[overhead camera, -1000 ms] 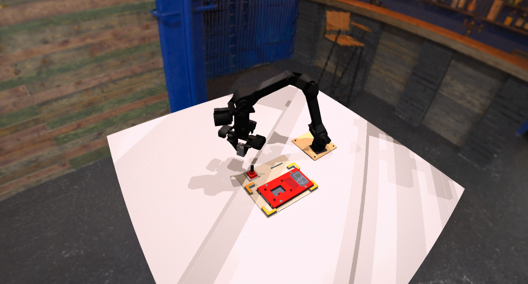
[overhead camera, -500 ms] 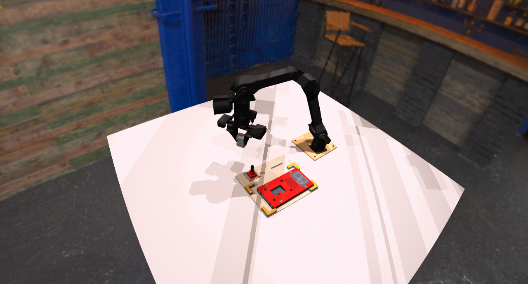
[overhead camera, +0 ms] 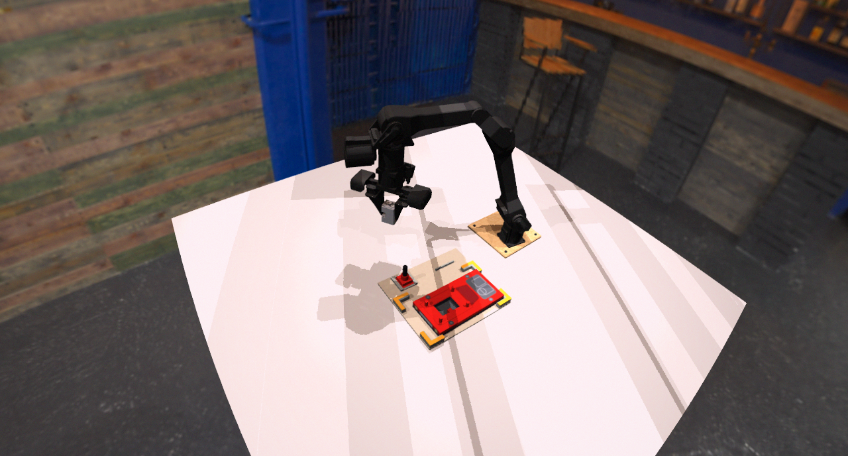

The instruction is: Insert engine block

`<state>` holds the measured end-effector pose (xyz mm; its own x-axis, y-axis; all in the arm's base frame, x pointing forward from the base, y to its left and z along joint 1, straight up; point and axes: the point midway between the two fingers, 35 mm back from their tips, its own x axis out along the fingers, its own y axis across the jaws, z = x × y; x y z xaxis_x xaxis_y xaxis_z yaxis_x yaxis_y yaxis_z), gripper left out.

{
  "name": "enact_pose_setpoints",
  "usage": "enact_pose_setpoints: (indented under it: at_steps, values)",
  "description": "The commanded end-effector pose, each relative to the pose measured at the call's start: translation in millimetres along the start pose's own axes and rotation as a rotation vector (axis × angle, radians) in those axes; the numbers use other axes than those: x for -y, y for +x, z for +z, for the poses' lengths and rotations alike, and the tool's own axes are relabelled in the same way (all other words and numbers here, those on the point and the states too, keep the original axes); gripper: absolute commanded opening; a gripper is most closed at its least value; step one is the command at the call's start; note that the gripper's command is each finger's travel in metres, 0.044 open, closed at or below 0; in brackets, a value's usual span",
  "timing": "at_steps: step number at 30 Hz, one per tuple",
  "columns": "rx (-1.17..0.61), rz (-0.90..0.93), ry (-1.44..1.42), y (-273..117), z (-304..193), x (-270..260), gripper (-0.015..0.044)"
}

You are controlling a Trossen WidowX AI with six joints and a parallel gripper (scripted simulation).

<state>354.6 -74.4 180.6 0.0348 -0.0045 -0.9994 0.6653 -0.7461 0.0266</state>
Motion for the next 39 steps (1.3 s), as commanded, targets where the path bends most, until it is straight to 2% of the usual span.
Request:
enact_pose_setpoints:
  at_steps: [1,39]
  values:
    - [0.003,-0.001,-0.063,3.6,0.5,0.1,0.0]
    - [0.002,-0.003,-1.372,14.7,0.0,-0.1,0.0]
